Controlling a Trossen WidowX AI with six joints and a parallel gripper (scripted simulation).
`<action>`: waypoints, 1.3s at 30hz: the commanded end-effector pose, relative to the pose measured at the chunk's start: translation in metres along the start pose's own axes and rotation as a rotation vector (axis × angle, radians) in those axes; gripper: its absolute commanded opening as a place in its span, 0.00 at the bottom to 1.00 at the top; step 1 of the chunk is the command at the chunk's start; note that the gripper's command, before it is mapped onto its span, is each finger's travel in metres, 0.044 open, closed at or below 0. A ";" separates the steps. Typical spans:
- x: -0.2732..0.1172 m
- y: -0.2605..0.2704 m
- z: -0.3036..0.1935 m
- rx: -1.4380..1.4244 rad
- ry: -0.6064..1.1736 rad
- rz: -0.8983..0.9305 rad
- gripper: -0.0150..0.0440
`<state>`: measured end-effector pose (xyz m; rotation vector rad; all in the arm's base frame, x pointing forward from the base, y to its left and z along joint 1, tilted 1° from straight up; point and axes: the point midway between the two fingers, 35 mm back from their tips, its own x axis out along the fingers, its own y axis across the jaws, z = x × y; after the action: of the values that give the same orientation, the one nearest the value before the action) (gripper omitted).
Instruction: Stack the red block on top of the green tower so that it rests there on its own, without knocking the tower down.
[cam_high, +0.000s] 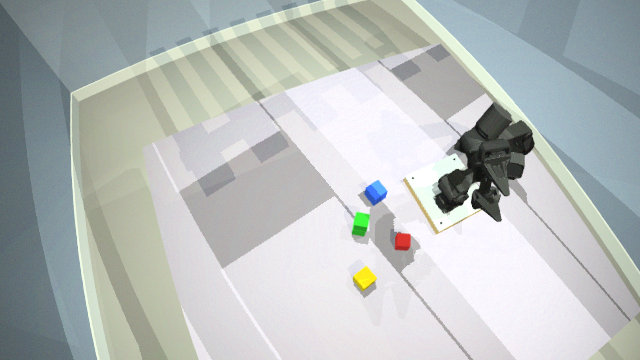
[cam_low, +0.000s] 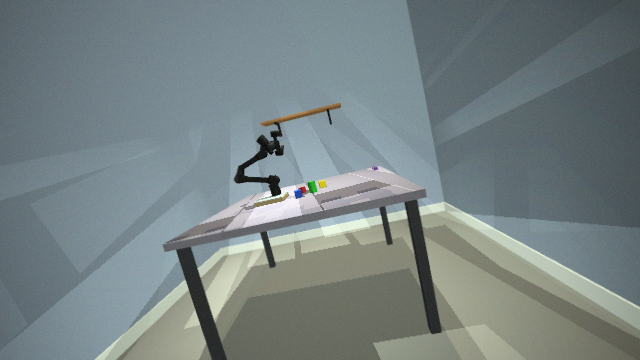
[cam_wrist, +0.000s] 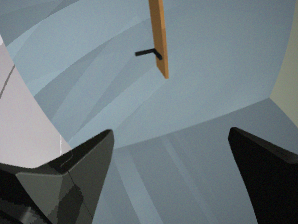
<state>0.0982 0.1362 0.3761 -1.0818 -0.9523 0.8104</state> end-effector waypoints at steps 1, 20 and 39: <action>0.000 0.000 -0.002 0.015 0.005 0.001 0.98; 0.003 0.095 -0.148 1.471 0.792 0.015 1.00; -0.091 0.216 -0.163 2.006 2.196 -0.333 1.00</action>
<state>0.2047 0.0652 0.1270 0.4360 1.3644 -0.1127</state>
